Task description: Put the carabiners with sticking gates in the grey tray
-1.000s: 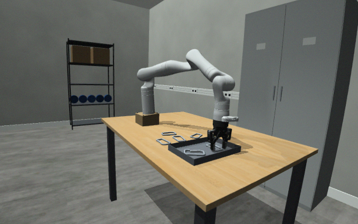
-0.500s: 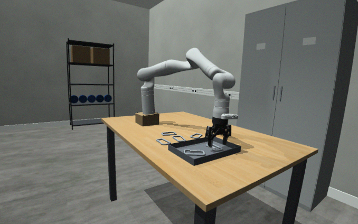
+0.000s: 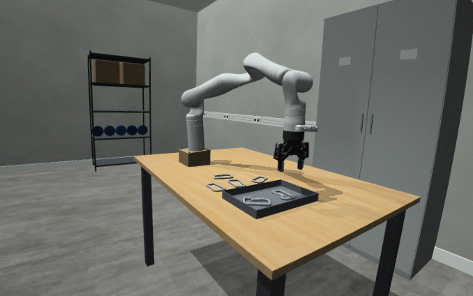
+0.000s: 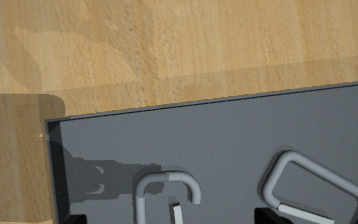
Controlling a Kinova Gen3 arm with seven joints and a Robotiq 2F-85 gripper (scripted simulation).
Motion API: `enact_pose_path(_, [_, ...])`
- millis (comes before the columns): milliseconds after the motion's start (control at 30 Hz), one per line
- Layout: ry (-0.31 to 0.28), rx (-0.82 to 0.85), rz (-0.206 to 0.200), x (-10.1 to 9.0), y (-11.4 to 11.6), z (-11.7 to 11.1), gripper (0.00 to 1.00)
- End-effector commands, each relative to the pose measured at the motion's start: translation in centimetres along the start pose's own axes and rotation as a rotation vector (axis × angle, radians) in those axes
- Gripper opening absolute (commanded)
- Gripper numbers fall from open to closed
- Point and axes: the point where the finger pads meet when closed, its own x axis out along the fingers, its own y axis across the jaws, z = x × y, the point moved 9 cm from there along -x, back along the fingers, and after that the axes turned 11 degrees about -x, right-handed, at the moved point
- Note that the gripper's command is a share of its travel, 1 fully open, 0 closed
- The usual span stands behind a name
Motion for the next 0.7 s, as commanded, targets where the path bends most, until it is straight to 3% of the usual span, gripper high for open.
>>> enact_pose_path(0, [-0.002,0.002,0.002,-3.0,0.5,6.3,1.0])
enact_pose_path(200, [-0.002,0.002,0.002,-4.2,0.7,8.9,1.0])
enact_pose_path(433, [-0.002,0.002,0.002,-4.2,0.7,8.9,1.0])
enact_pose_path(467, [-0.047,0.005,0.005,-5.8,1.8,14.2,1.0])
enact_pose_path(667, [-0.047,0.005,0.005,-6.8,1.8,16.3,1.0])
